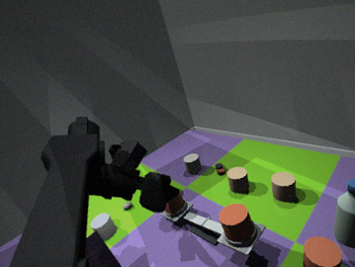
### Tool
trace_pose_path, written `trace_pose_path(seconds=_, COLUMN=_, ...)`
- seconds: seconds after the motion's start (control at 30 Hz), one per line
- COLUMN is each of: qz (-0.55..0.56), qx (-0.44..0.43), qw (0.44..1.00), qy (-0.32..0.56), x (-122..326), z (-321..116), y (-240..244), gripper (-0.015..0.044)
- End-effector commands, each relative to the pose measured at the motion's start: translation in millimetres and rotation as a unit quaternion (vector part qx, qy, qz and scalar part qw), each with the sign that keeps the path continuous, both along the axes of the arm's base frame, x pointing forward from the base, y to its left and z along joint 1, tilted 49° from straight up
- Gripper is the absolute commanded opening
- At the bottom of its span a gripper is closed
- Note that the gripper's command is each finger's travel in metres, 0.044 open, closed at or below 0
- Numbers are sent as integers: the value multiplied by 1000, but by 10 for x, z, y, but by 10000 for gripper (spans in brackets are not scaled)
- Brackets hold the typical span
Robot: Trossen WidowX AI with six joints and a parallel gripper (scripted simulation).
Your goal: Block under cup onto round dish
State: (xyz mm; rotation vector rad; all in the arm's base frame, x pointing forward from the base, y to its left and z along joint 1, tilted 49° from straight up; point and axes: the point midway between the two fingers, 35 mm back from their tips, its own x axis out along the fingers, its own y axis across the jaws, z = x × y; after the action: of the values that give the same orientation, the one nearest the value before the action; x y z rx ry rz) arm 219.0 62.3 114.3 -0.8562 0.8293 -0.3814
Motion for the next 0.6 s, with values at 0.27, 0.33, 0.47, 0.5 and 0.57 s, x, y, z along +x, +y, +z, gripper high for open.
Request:
trace_pose_path(seconds=0.27, qz=-53, qx=43, qw=997, qy=-26, x=-72, z=-127, y=17, gripper=440)
trace_pose_path(seconds=0.33, qz=-79, qx=59, qw=995, qy=-36, x=-26, z=-152, y=43, gripper=440)
trace_pose_path(seconds=0.47, qz=-130, qx=89, qw=986, qy=-55, x=71, z=-215, y=90, gripper=440)
trace_pose_path(seconds=0.5, qz=-143, qx=96, qw=983, qy=-61, x=96, z=-232, y=100, gripper=440)
trace_pose_path(seconds=0.57, qz=-169, qx=111, qw=977, qy=-71, x=146, z=-271, y=120, gripper=440)
